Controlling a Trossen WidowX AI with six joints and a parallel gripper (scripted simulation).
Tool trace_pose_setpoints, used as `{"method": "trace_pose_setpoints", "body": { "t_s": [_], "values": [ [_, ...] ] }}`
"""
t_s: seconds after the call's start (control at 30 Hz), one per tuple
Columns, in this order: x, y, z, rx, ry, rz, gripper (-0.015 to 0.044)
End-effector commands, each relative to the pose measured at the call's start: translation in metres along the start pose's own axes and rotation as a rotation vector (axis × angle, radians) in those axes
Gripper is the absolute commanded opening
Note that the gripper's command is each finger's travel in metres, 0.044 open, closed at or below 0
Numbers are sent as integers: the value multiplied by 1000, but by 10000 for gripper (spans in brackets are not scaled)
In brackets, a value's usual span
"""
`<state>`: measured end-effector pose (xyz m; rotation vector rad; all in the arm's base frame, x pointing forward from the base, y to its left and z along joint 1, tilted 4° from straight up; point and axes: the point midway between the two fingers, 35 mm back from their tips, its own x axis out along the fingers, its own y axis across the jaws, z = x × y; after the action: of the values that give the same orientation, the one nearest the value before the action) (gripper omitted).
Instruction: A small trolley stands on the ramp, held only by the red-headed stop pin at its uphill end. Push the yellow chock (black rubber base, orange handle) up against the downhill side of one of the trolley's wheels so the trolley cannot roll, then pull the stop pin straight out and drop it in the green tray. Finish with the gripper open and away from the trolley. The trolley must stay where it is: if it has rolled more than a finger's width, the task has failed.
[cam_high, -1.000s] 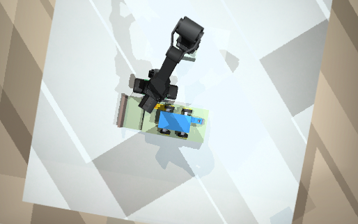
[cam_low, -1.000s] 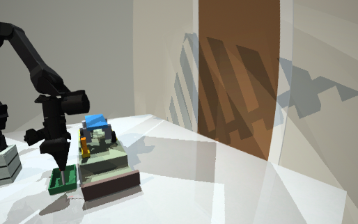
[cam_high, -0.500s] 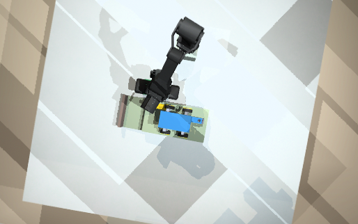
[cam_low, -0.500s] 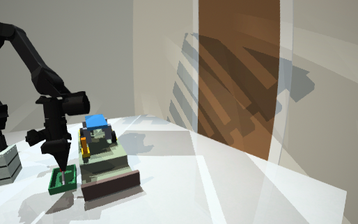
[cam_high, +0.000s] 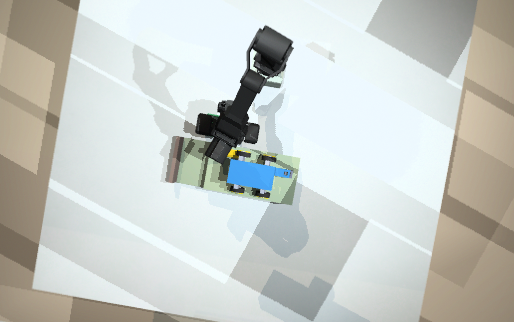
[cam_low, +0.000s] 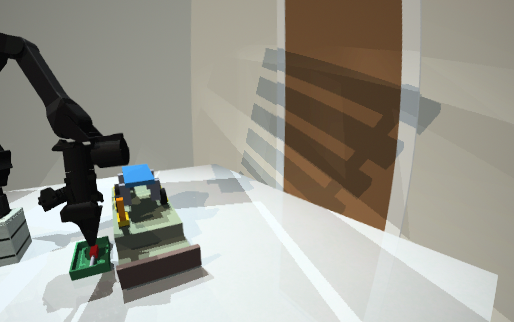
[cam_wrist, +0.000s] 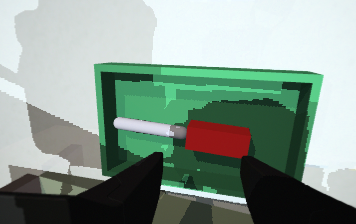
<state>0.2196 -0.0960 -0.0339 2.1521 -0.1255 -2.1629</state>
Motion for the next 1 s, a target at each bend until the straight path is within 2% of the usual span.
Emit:
{"method": "trace_pose_setpoints", "body": {
  "t_s": [0.0, 0.1, 0.3, 0.47, 0.63, 0.77, 0.97],
  "values": [
    [3, -2, 2, 4, -8, 2, 190],
    [3, -2, 2, 4, -8, 2, 190],
    [1, -1, 0, 0, 1, 1, 340],
    [0, -1, 0, 0, 0, 1, 340],
    [-16, 1, 2, 3, -6, 2, 340],
    [-24, 1, 4, 3, -7, 2, 440],
    [-42, 3, 6, 4, -7, 2, 440]
  ]
}}
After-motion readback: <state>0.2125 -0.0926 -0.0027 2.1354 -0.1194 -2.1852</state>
